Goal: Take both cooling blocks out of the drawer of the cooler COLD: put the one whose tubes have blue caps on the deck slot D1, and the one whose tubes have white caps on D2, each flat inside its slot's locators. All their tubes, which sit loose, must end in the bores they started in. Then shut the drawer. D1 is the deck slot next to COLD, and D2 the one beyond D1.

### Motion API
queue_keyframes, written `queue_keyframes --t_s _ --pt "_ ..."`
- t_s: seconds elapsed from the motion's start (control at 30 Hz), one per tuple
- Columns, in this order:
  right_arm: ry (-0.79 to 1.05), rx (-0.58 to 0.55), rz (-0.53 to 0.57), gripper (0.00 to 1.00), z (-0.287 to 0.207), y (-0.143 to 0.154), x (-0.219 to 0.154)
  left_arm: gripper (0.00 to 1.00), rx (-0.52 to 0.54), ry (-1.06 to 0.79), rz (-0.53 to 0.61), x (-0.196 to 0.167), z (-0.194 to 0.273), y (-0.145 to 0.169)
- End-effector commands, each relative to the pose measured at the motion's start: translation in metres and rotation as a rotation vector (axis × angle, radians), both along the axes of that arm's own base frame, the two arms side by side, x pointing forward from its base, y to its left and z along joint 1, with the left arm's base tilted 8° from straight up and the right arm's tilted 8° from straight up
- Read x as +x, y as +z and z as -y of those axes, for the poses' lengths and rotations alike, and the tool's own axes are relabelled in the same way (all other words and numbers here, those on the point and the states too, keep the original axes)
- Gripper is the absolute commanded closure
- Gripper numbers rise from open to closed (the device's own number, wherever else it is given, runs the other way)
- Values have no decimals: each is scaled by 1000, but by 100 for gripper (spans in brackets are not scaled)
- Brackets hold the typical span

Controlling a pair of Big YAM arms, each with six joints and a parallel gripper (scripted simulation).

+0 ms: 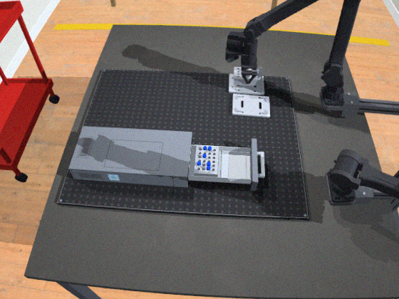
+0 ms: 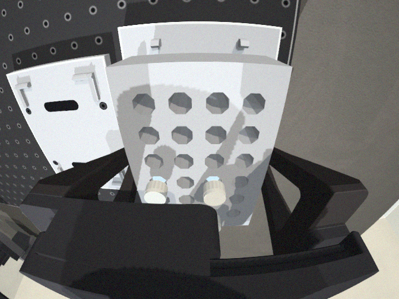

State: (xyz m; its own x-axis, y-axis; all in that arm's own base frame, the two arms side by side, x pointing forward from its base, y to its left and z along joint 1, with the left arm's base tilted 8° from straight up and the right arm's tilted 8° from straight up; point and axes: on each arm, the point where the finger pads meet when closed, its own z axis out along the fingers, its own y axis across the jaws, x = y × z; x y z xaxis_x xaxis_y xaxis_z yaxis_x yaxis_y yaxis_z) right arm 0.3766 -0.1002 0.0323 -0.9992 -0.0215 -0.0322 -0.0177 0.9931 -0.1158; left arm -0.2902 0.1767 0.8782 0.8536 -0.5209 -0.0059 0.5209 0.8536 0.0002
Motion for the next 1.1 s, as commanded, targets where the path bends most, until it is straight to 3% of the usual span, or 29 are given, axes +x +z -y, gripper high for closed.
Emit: queue_keyframes --t_s 0.0,1.07 --pt "-1 -23 121 100 9 41 46 100 19 8 -29 18 14 8" --pt "-8 -25 134 100 11 39 47 100 19 8 -29 18 14 8"
